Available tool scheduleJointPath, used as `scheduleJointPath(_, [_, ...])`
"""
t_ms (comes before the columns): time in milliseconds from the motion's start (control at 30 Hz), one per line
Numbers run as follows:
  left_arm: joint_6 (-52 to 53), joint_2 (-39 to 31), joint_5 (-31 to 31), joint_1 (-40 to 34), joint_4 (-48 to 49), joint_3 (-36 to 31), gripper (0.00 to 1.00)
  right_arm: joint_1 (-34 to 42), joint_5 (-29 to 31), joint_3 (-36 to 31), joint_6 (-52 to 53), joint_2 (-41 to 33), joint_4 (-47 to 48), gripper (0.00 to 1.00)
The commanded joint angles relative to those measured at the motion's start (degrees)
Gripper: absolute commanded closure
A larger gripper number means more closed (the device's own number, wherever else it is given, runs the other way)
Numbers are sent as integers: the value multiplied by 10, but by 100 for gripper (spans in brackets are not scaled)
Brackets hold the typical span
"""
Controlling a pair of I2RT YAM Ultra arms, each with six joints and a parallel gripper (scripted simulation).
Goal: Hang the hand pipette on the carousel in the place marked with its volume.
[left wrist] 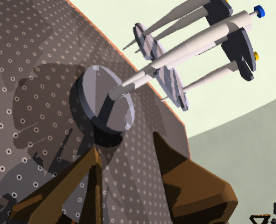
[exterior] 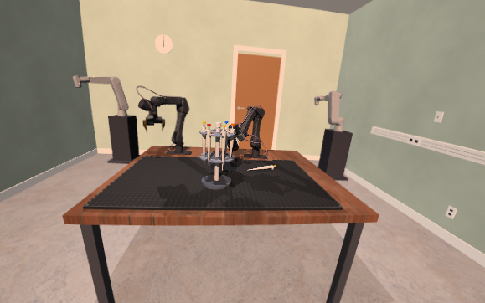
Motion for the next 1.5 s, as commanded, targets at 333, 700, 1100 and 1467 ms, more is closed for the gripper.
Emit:
scheduleJointPath(333, [-99, 131, -105, -53, 183, 72, 51, -5, -11, 9, -4, 3, 6, 0])
scheduleJointPath(700, [-98, 203, -149, -65, 262, 131, 51, -5, -11, 9, -4, 3, 6, 0])
scheduleJointPath(1100, [-95, 243, -114, -39, 238, 168, 51, -5, -11, 9, -4, 3, 6, 0])
scheduleJointPath(1467, [-99, 245, -109, -35, 238, 174, 51, -5, -11, 9, -4, 3, 6, 0])
